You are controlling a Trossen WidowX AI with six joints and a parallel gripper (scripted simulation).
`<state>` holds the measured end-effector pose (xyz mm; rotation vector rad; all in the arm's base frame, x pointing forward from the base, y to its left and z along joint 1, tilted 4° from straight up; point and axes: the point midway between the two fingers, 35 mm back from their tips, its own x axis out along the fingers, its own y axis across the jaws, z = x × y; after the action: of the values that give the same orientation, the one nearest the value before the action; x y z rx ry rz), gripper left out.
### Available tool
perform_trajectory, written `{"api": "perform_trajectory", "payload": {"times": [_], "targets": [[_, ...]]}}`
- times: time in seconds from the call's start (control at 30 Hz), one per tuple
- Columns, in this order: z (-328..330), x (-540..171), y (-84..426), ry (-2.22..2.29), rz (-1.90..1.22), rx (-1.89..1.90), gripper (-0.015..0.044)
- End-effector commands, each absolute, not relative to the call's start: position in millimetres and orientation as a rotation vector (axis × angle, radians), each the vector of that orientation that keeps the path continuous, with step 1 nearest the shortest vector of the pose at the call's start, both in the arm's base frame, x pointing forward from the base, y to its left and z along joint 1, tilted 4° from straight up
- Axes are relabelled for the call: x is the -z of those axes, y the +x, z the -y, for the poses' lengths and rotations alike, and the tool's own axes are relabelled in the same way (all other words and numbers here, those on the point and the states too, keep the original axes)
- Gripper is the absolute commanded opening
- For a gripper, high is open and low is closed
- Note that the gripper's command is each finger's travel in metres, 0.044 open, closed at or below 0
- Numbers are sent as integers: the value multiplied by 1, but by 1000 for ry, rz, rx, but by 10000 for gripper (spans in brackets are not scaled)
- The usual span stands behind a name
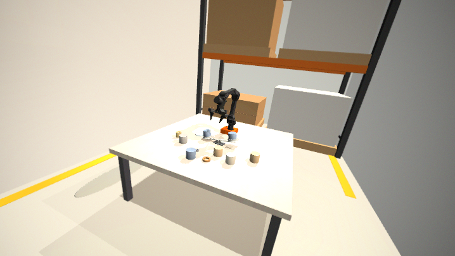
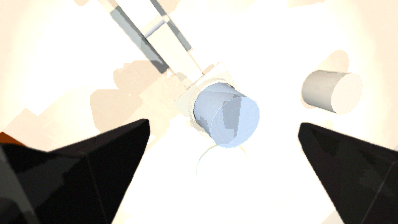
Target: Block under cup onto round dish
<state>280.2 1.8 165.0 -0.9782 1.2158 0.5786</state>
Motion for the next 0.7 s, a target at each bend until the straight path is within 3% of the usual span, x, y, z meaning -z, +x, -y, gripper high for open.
{"api": "perform_trajectory", "payload": {"times": [0.0, 0.67], "targets": [[8, -155, 290, -1054, -1244, -690, 440], [63, -105, 318, -1316, -1199, -1300, 440]]}}
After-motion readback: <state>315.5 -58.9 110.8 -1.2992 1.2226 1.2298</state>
